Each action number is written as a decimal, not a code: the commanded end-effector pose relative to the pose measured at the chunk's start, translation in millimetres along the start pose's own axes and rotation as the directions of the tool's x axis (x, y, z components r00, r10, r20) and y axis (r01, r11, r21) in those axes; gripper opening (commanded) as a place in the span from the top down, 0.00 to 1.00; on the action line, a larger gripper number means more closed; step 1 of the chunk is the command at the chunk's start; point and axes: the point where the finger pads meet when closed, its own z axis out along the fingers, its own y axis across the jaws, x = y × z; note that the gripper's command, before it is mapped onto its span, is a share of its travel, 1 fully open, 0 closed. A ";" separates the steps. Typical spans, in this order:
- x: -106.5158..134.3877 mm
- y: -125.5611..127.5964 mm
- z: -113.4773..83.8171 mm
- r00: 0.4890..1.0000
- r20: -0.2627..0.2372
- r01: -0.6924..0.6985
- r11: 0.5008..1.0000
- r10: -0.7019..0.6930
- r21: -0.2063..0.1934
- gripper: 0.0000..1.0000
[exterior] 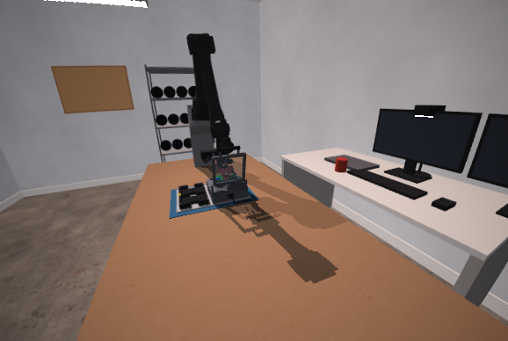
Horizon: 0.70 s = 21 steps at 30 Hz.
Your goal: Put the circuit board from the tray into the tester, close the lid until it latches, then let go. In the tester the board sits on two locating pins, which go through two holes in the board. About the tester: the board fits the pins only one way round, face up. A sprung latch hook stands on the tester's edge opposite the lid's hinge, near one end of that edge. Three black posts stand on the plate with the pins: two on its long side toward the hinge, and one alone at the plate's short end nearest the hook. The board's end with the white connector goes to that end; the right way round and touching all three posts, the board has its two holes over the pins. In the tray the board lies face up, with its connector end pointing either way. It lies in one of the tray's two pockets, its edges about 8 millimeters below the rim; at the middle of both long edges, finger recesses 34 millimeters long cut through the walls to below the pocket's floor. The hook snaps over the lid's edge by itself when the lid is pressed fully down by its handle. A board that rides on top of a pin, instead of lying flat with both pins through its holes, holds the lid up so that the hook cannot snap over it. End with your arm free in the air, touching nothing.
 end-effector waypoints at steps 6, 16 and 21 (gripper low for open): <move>8.4 5.6 -3.5 1.000 -0.012 -0.007 1.000 0.007 -0.021 0.28; 8.4 5.5 -3.3 1.000 -0.012 -0.007 1.000 0.007 -0.021 0.28; 8.5 4.7 -1.4 1.000 -0.012 -0.007 1.000 0.007 -0.018 0.28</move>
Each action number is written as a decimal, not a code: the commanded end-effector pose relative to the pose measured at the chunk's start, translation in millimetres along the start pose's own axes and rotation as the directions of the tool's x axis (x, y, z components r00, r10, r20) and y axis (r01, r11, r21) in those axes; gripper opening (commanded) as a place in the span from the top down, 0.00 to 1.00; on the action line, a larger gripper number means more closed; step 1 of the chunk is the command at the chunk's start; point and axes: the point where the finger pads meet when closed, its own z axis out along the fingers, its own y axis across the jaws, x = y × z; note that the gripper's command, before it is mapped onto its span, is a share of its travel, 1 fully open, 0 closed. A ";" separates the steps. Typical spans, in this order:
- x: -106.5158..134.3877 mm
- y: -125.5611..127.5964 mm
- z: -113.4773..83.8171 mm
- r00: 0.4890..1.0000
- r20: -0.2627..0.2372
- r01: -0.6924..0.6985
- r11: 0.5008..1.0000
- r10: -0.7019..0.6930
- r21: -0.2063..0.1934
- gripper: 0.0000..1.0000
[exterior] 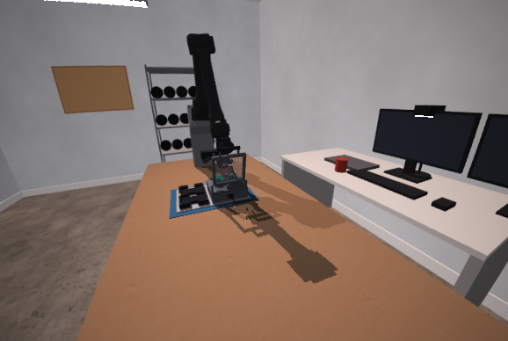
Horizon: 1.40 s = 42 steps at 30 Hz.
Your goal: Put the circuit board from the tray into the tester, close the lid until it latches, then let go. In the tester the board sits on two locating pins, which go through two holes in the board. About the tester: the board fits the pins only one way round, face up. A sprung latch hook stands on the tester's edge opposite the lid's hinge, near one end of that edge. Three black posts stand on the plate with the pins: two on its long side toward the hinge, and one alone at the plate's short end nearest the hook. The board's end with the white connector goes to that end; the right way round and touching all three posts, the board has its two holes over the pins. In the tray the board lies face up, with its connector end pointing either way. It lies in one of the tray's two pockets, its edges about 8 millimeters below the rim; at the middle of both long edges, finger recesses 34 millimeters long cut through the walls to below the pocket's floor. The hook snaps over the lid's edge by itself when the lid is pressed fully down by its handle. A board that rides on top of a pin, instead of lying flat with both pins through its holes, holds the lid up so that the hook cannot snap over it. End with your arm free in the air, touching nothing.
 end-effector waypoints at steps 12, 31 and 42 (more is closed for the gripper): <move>9.0 4.3 3.9 1.000 -0.012 -0.006 1.000 0.006 -0.014 0.28; 9.3 6.7 5.3 1.000 -0.013 -0.007 1.000 0.006 -0.016 0.28; 9.3 6.8 5.4 1.000 -0.013 -0.007 1.000 0.006 -0.016 0.28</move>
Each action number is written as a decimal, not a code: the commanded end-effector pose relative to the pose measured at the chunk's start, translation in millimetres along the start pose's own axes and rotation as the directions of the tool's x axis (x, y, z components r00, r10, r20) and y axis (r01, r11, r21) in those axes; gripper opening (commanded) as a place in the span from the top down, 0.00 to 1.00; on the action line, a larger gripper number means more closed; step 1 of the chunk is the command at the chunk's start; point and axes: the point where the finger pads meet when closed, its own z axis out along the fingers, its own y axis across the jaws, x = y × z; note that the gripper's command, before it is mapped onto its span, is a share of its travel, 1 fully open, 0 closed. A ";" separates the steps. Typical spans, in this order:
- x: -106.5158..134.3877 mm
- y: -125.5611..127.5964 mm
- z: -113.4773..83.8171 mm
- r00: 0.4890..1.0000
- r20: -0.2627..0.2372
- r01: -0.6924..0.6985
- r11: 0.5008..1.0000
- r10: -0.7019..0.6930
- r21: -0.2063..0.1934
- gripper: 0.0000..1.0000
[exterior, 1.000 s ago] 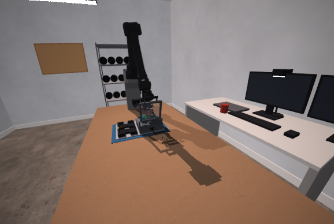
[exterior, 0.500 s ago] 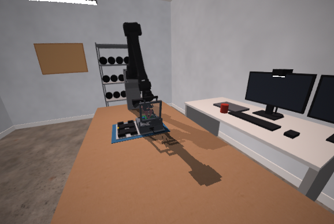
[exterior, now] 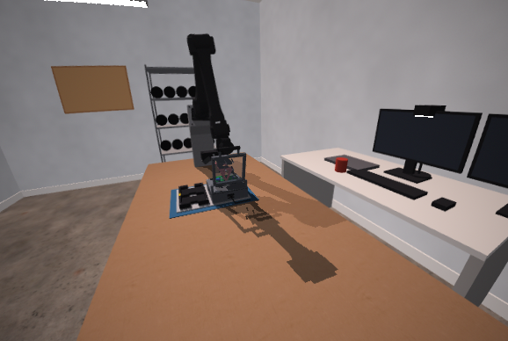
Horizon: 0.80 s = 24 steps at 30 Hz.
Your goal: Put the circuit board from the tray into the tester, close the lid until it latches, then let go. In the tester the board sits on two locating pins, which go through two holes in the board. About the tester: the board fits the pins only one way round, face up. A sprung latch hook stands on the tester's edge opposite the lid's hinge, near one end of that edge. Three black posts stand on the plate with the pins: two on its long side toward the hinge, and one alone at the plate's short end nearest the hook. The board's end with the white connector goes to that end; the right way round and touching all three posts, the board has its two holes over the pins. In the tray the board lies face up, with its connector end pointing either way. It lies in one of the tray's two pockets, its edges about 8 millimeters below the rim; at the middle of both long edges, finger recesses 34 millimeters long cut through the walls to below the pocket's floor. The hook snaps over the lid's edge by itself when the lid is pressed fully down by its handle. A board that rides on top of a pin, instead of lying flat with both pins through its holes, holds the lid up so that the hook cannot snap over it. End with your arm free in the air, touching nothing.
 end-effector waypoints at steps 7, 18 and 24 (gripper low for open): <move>9.1 9.0 2.6 1.000 -0.013 -0.007 1.000 0.007 -0.018 0.28; 9.2 9.8 2.6 1.000 -0.013 -0.007 1.000 0.007 -0.019 0.28; 9.2 10.1 2.7 1.000 -0.013 -0.007 1.000 0.007 -0.020 0.28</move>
